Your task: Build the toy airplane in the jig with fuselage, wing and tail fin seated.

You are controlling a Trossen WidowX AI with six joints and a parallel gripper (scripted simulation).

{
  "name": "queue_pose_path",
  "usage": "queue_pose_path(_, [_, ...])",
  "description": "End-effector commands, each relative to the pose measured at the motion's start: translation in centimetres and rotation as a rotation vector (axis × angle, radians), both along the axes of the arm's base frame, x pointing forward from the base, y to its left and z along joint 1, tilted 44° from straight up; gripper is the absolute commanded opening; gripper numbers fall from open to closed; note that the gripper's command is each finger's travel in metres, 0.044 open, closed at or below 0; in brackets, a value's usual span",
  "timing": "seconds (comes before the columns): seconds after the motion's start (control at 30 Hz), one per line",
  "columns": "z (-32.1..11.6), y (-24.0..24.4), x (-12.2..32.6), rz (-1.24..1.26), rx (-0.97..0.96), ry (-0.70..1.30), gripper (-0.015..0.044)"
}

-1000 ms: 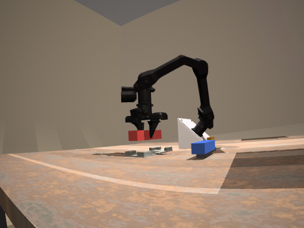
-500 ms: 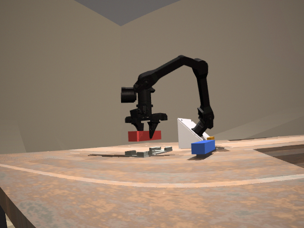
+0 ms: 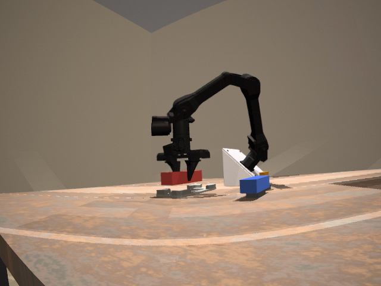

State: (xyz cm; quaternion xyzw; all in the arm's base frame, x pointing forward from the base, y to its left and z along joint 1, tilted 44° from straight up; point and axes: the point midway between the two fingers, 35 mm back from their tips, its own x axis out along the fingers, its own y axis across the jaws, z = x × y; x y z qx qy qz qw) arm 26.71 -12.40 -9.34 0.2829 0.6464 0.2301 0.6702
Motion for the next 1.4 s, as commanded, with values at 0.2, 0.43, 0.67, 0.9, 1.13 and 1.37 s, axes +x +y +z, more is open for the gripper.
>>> queue_pose_path(0.2, [-0.92,0.90,0.06,-0.005,0.002,0.000,0.0197])
queue_pose_path(0.43, [-0.81,0.81,0.00,0.001,0.001,0.001,0.0163])
queue_pose_path(0.67, [-0.81,0.81,0.00,0.001,0.001,0.001,0.0085])
queue_pose_path(0.9, [-0.81,0.81,0.00,0.001,0.001,0.001,0.0268])
queue_pose_path(1.13, [-0.81,0.81,0.00,0.001,0.001,0.001,0.0440])
queue_pose_path(1.37, [-0.81,0.81,0.00,0.001,0.001,0.001,0.0440])
